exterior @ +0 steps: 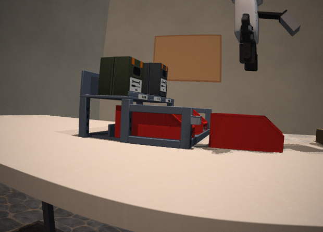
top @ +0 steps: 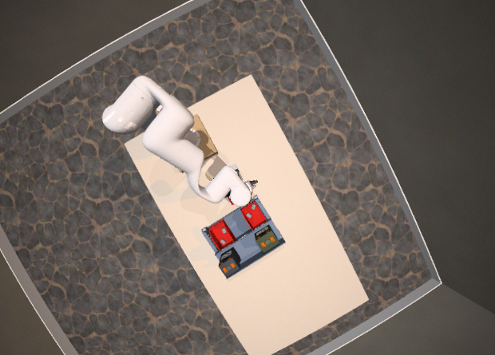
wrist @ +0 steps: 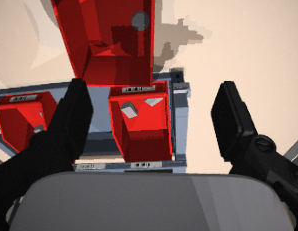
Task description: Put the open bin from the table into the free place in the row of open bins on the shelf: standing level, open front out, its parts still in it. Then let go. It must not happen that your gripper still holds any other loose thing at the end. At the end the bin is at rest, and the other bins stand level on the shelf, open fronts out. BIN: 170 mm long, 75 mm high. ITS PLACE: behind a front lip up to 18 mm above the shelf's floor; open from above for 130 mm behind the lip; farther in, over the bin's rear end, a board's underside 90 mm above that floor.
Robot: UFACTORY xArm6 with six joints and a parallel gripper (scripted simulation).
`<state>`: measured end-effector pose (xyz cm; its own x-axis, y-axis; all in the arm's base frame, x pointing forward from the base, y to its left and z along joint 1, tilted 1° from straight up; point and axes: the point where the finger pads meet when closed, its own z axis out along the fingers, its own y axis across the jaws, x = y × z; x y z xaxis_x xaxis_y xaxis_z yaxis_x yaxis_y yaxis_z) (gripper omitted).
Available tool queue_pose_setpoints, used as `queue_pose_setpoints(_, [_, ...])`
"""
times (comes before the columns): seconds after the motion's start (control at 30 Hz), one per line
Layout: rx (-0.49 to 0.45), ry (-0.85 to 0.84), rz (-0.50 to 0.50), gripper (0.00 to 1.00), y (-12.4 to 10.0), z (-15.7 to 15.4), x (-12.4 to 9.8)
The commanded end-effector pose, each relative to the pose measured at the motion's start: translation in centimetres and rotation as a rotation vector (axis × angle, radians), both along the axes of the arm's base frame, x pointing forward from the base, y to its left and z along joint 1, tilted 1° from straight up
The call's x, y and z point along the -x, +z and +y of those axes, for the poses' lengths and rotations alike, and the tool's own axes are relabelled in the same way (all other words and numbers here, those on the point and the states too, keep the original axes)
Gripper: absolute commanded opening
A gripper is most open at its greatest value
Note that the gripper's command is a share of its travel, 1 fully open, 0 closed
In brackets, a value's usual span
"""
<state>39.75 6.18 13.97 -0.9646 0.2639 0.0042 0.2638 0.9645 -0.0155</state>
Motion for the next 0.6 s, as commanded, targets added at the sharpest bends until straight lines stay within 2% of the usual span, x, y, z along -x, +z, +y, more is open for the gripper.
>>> queue_pose_setpoints(0.0, [0.0,0.0,0.0,1.0,-3.08,-0.03,-0.03])
queue_pose_setpoints(0.37, [0.0,0.0,0.0,1.0,-3.08,-0.03,-0.03])
queue_pose_setpoints(0.57, [0.0,0.0,0.0,1.0,-2.14,-0.02,-0.02])
